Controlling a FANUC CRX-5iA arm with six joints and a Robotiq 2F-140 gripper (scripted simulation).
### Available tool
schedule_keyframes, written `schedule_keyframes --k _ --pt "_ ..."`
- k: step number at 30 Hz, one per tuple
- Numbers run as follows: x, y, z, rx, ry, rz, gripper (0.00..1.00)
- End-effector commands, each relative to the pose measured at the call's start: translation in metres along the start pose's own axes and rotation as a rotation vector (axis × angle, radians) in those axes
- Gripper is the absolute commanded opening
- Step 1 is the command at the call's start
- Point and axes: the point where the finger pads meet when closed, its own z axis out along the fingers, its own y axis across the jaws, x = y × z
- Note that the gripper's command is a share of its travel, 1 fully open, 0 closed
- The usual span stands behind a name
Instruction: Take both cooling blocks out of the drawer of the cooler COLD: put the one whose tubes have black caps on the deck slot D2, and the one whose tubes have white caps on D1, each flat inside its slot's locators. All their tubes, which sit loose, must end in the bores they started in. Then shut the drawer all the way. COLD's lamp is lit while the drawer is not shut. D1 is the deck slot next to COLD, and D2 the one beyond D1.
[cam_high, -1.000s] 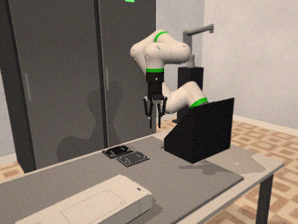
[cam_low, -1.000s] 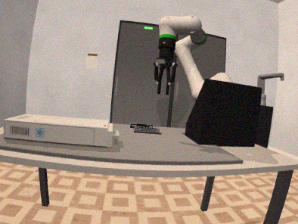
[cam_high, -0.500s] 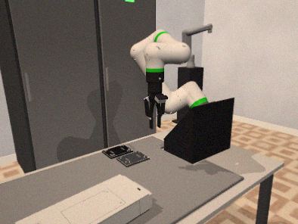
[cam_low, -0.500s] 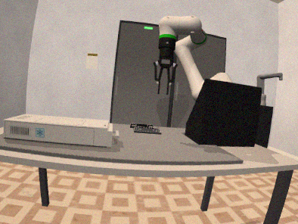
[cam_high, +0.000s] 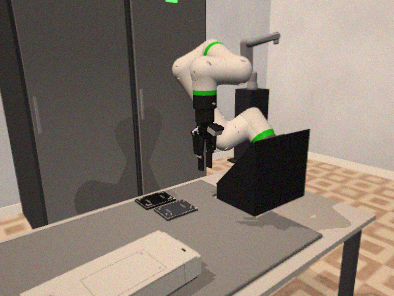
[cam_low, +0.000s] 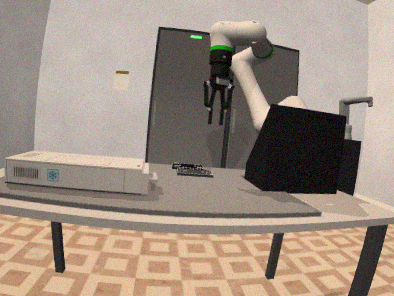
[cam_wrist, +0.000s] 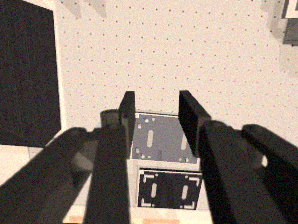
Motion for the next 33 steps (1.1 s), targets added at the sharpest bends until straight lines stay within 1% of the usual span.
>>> schedule_keyframes --k 1,13,28,30,33 --pt "0.0 0.001 -0.001 -0.002 0.0 0.0 0.34" --pt "0.0 0.001 -0.001 -0.002 0.0 0.0 0.34" --pt "0.03 0.046 0.025 -0.002 0.001 0.0 0.34" --pt "0.03 0.046 0.025 -0.002 0.001 0.0 0.34" --pt "0.036 0.055 0.03 -0.002 0.001 0.0 0.34"
